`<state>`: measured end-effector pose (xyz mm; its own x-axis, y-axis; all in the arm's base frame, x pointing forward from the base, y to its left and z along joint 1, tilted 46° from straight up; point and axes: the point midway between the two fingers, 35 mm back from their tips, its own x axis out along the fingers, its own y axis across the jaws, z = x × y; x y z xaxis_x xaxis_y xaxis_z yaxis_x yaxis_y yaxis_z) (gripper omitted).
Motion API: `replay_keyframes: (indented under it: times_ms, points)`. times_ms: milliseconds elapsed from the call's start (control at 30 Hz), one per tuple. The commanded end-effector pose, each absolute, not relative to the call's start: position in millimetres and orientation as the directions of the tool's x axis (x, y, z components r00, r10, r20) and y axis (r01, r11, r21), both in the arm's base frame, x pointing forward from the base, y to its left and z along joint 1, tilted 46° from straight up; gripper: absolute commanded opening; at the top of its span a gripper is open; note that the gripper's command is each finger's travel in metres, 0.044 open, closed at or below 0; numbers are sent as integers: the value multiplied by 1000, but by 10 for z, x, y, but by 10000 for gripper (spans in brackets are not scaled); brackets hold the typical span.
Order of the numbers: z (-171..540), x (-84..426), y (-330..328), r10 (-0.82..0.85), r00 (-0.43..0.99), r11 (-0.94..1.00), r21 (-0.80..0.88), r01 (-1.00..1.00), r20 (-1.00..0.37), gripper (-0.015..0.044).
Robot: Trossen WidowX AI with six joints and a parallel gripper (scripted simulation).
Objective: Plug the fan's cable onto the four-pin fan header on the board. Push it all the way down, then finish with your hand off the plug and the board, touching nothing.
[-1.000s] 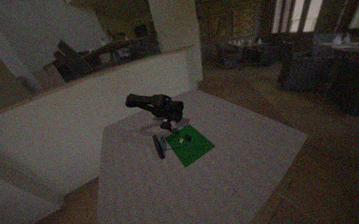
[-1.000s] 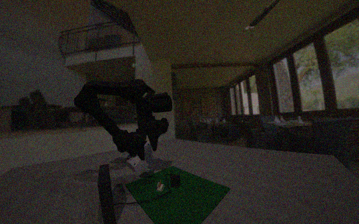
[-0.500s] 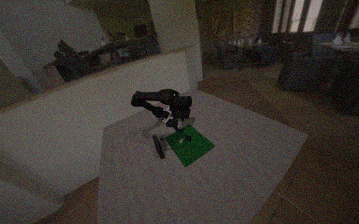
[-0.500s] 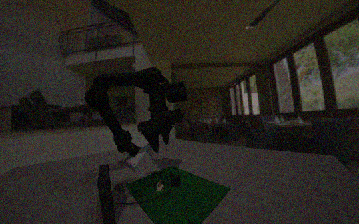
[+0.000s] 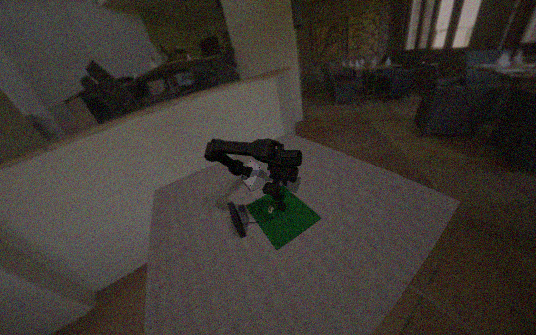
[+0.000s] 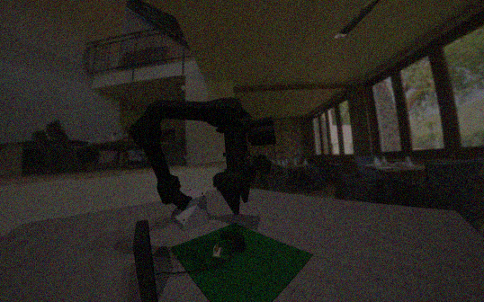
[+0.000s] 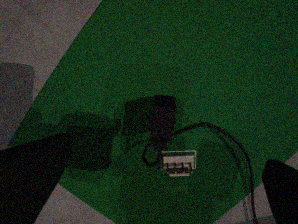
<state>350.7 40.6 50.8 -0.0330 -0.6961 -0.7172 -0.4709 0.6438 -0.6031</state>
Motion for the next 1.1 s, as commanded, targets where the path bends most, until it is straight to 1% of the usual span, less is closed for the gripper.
replay_keyframes:
  times_ms: [0,1067]
  points:
    - [173,3421,27,-705,-55,641,-602,-476,-707,440]
    - [-165,3385,-320,-707,-55,639,-604,-476,-705,440]
